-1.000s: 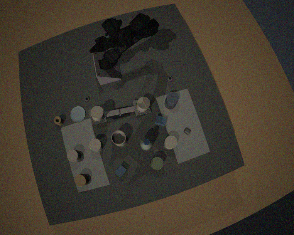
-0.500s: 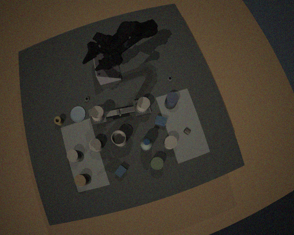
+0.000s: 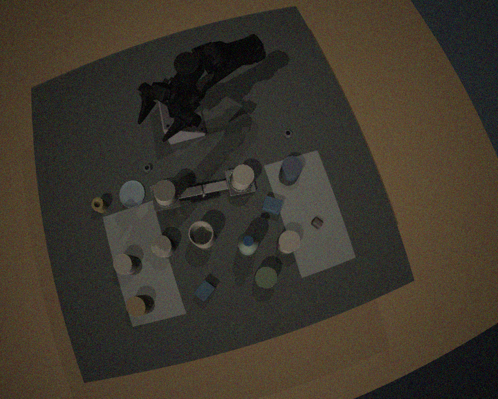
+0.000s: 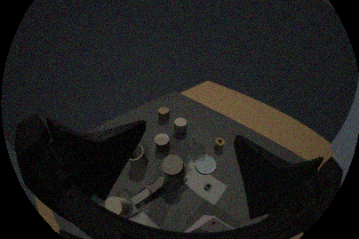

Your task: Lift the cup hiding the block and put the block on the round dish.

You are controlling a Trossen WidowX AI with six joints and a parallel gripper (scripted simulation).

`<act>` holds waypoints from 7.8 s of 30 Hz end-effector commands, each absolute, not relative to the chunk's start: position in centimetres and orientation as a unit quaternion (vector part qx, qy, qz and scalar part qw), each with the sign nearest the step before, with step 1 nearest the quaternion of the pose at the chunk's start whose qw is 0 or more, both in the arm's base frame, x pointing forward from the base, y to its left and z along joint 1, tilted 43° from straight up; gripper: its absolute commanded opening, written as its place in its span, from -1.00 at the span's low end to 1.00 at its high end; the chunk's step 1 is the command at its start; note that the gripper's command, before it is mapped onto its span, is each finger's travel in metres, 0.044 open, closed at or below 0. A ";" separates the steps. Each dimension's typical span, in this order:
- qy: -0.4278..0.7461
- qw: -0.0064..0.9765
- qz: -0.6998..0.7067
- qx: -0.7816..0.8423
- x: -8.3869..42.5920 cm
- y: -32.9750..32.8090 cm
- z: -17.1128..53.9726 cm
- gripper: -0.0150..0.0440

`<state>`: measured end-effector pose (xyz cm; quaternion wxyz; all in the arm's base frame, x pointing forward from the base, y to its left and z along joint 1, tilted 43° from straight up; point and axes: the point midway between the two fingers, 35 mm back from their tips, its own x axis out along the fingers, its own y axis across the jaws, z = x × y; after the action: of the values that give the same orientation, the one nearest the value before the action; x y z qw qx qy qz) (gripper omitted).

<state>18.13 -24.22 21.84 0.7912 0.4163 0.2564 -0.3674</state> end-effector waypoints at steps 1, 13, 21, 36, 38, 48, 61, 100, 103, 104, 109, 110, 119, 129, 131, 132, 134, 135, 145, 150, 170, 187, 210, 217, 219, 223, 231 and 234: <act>0.299 0.797 -0.330 0.408 18.0 -23.0 20.1 1.00; 0.397 0.821 -0.165 0.377 17.5 -18.0 16.0 1.00; 0.410 0.837 -0.040 0.361 17.1 -14.4 14.5 1.00; 0.349 0.864 0.115 0.343 16.9 -10.0 14.6 1.00; 0.353 0.865 0.120 0.337 17.0 -9.9 14.6 1.00; 0.395 0.863 0.205 0.240 19.6 -8.6 14.7 1.00; 0.412 0.842 0.332 0.102 22.8 -5.4 15.4 1.00; 0.288 0.666 0.629 -0.280 29.8 6.9 16.1 1.00; 0.288 0.666 0.629 -0.280 29.8 7.6 15.3 1.00; 0.288 0.666 0.629 -0.280 29.8 7.6 15.3 1.00; 0.288 0.666 0.629 -0.280 29.9 8.0 14.9 1.00; 0.288 0.666 0.628 -0.280 29.9 8.1 14.8 1.00; 0.288 0.666 0.628 -0.281 30.1 9.1 13.7 1.00; 0.288 0.666 0.628 -0.281 30.2 10.2 12.5 1.00; 0.287 0.666 0.628 -0.281 30.2 10.4 12.3 1.00; 0.287 0.666 0.628 -0.280 30.2 10.5 12.2 1.00; 0.287 0.666 0.629 -0.280 30.2 10.7 12.0 1.00; 0.287 0.666 0.629 -0.280 30.2 10.8 11.9 1.00; 0.286 0.667 0.629 -0.280 30.1 11.8 10.9 1.00; 0.286 0.667 0.629 -0.280 30.1 11.8 10.9 0.69; 0.289 0.667 0.628 -0.279 30.3 10.8 11.8 -0.49; 0.293 0.667 0.626 -0.278 30.6 9.3 13.3 -0.49; 0.297 0.669 0.624 -0.275 30.6 7.2 15.4 -0.49; 0.298 0.669 0.624 -0.273 30.6 6.6 16.1 -0.49; 0.298 0.669 0.624 -0.273 30.6 6.4 16.2 -0.49; 0.298 0.669 0.623 -0.272 30.5 6.0 16.6 -0.49; 0.299 0.670 0.623 -0.271 30.4 5.3 17.4 -0.49; 0.299 0.670 0.623 -0.270 30.3 5.1 17.7 -0.49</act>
<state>30.27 5.48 17.37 0.6695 -0.2674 0.2993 0.6250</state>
